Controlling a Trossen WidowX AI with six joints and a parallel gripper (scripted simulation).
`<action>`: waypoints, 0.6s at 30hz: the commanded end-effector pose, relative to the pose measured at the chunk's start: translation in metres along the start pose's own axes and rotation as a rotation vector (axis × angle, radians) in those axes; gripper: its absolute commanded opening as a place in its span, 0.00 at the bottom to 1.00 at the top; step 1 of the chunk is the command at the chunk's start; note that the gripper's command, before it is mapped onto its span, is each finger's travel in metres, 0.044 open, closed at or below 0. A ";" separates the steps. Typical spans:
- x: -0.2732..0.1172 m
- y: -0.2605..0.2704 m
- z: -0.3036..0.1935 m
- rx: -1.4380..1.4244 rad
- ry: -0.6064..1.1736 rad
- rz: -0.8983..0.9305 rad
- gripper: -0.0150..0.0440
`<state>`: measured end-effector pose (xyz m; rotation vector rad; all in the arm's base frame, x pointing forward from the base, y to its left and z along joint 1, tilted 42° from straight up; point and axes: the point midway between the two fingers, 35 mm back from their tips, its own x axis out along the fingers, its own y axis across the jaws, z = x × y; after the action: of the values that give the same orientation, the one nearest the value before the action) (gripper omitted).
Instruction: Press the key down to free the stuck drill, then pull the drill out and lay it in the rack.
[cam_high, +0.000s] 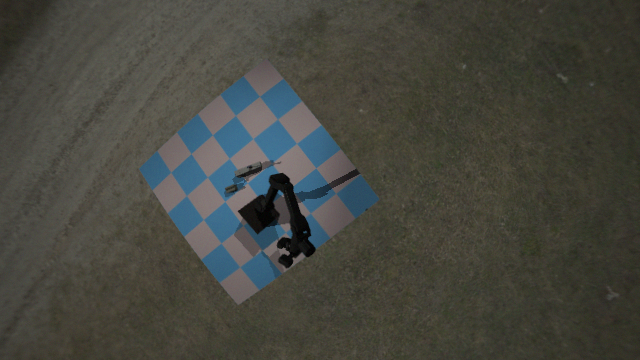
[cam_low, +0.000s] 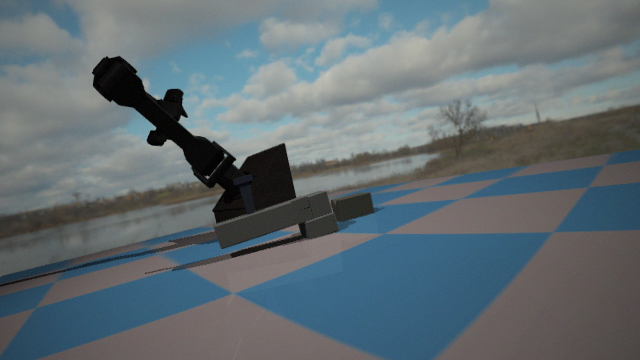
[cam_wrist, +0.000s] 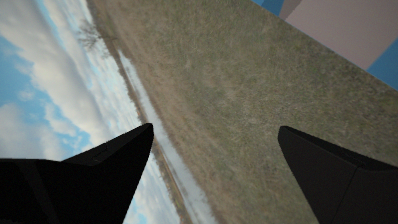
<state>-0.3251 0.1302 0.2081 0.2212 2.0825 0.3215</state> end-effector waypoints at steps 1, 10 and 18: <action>0.000 0.000 0.000 0.000 0.000 0.000 0.89; 0.002 0.009 0.007 -0.001 -0.016 0.014 0.49; 0.008 0.073 0.070 -0.244 -0.198 0.091 0.25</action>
<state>-0.2884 0.1888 0.1993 0.2278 1.9278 0.4976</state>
